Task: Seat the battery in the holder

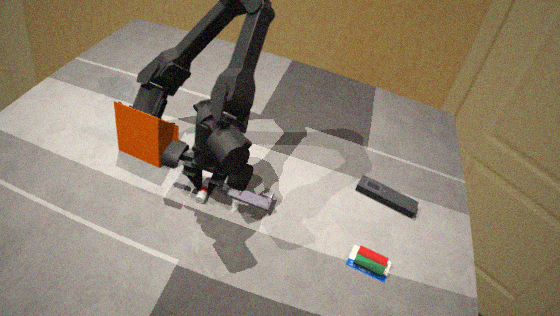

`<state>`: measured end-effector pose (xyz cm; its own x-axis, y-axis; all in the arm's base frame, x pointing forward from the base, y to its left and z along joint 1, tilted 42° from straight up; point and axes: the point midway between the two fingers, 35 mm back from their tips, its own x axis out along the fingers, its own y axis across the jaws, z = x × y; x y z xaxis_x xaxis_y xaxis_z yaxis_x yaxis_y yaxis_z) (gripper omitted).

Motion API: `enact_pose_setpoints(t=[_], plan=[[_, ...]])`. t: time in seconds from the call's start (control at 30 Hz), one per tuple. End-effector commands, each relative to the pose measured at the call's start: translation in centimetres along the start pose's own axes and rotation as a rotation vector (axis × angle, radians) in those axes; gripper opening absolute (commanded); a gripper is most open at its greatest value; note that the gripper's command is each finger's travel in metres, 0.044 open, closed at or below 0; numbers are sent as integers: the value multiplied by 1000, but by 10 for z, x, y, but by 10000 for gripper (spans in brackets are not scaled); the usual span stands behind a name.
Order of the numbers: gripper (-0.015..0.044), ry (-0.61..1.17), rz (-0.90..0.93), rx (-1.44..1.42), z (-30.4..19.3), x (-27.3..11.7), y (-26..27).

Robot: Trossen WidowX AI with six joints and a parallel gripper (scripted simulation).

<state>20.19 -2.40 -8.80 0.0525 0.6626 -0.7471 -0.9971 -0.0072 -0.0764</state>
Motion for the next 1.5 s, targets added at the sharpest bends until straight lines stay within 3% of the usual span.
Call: enact_pose_setpoints(t=[0.0, 0.3, 0.5, 1.47], plan=[[66, -5, -1, 4, 0, 1, 0], [66, -3, -1, 4, -1, -48, 0], [66, -2, 0, 32, 0, -50, -1], [66, 2, -2, 1282, 16, -72, -79]])
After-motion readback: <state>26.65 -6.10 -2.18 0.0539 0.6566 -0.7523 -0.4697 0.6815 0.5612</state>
